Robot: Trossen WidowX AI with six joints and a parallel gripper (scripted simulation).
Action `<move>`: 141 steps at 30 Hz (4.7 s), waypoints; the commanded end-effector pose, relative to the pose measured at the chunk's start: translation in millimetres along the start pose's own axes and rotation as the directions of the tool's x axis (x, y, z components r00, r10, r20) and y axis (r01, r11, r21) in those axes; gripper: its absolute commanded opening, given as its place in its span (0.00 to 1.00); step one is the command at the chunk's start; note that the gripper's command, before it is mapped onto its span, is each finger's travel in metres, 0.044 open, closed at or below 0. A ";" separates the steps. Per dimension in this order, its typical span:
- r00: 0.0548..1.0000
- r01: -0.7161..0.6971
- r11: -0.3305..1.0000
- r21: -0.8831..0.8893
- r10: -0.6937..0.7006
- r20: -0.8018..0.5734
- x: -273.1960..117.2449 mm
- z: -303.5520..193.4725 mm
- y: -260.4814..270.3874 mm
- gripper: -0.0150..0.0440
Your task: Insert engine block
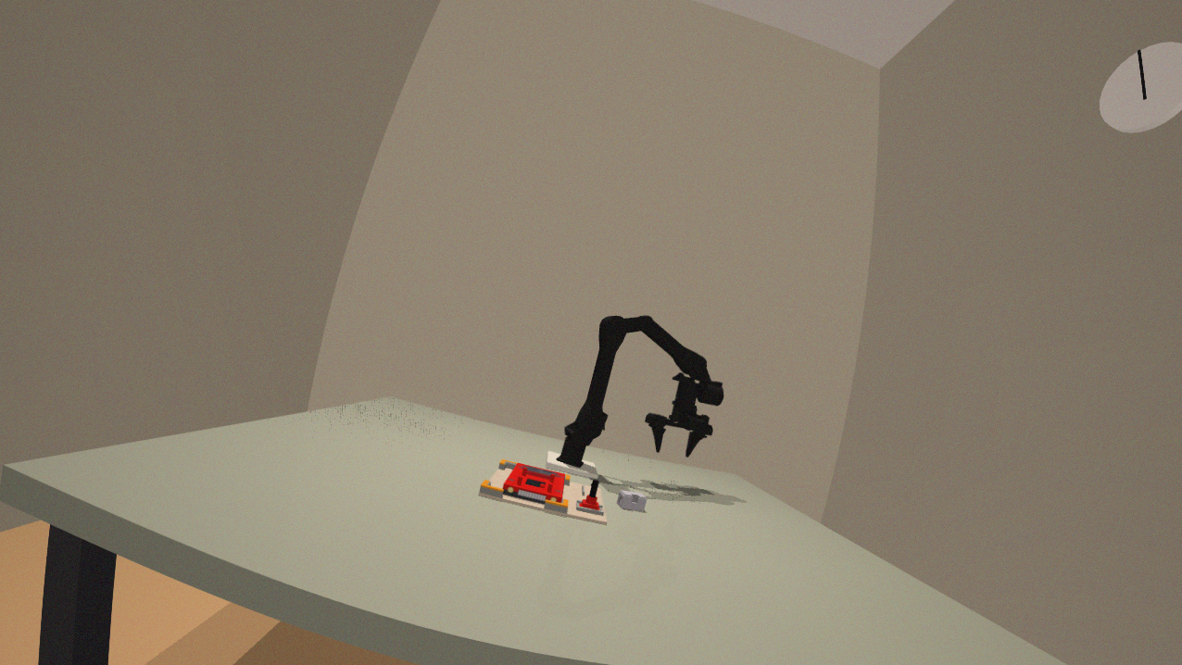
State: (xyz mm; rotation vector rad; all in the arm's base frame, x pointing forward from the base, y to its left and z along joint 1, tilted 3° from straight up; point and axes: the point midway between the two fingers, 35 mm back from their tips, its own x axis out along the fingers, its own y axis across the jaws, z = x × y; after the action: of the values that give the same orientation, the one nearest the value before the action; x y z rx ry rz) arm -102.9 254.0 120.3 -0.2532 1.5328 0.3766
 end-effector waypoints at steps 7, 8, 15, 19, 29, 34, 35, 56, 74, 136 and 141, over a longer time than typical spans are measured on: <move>1.000 0.010 0.999 0.033 -0.011 0.014 -0.1 45.8 -1.2 1.00; 1.000 0.011 0.999 0.032 -0.012 0.014 0.3 58.9 -3.0 1.00; 1.000 0.011 1.000 0.028 -0.011 0.020 0.4 147.5 -32.2 1.00; 1.000 0.006 1.000 0.026 -0.007 0.026 -1.7 193.4 -61.5 1.00; 0.999 0.019 0.999 0.030 -0.020 0.035 -8.2 275.7 -172.2 1.00; 0.999 0.024 0.999 0.033 -0.025 0.036 -11.1 289.2 -214.9 1.00; 0.999 0.024 0.999 0.033 -0.025 0.036 -11.1 289.2 -214.9 1.00; 0.999 0.024 0.999 0.033 -0.025 0.036 34.5 290.8 -215.2 1.00; 0.999 0.024 0.999 0.033 -0.025 0.035 61.3 291.0 -215.4 1.00; 0.999 0.024 0.999 0.033 -0.025 0.035 -61.6 282.7 -215.7 0.25; 0.999 0.024 0.999 0.033 -0.025 0.035 -46.9 284.1 -216.2 0.25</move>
State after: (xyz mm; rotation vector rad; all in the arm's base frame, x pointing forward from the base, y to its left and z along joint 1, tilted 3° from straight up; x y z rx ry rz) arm 243.4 162.6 165.1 -0.2376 1.4971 0.3308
